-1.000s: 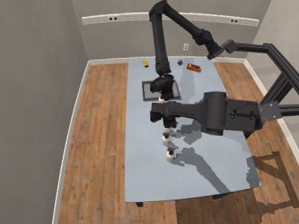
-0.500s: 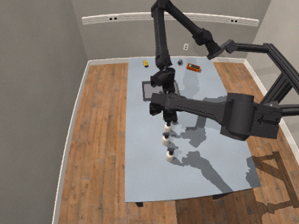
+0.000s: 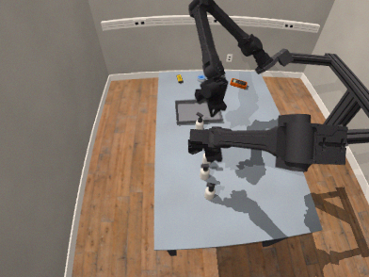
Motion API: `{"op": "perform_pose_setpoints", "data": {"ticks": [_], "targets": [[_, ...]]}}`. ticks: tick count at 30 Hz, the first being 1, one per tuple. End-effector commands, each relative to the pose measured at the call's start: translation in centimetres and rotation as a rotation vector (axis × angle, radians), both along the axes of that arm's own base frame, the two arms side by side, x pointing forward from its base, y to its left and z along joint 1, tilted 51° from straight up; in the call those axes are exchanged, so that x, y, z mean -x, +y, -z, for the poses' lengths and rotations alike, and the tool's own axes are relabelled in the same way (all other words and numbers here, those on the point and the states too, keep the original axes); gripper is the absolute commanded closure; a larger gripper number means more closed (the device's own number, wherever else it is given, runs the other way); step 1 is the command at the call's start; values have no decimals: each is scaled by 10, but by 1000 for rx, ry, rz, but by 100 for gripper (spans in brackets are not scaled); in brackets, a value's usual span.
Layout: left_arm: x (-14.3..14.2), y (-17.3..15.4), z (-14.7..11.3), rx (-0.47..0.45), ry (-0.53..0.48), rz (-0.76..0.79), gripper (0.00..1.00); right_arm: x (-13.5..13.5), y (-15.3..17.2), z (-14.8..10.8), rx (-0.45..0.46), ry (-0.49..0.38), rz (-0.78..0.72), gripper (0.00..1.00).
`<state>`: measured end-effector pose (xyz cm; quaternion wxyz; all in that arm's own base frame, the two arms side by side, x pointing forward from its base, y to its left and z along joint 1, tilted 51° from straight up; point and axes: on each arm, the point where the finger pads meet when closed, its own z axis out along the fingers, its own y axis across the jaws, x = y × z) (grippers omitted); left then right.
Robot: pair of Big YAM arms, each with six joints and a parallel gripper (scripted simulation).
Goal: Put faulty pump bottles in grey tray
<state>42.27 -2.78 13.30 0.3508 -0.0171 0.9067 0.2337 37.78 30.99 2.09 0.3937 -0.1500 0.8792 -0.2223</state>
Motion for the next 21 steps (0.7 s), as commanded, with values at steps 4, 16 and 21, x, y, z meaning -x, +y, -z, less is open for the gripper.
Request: {"op": "perform_pose_setpoints", "data": {"ticks": [4,16,21], "targets": [[-10,26,-15,-23,-36,26,100,39,41,-17,86,-36,-303,100],[-19,92,10,-16,-11,15,100,157,80,-52,216,-259,-819,100],[-20,102,12,-6,-14,9,100,182,79,-54,246,-308,-908,100]]}}
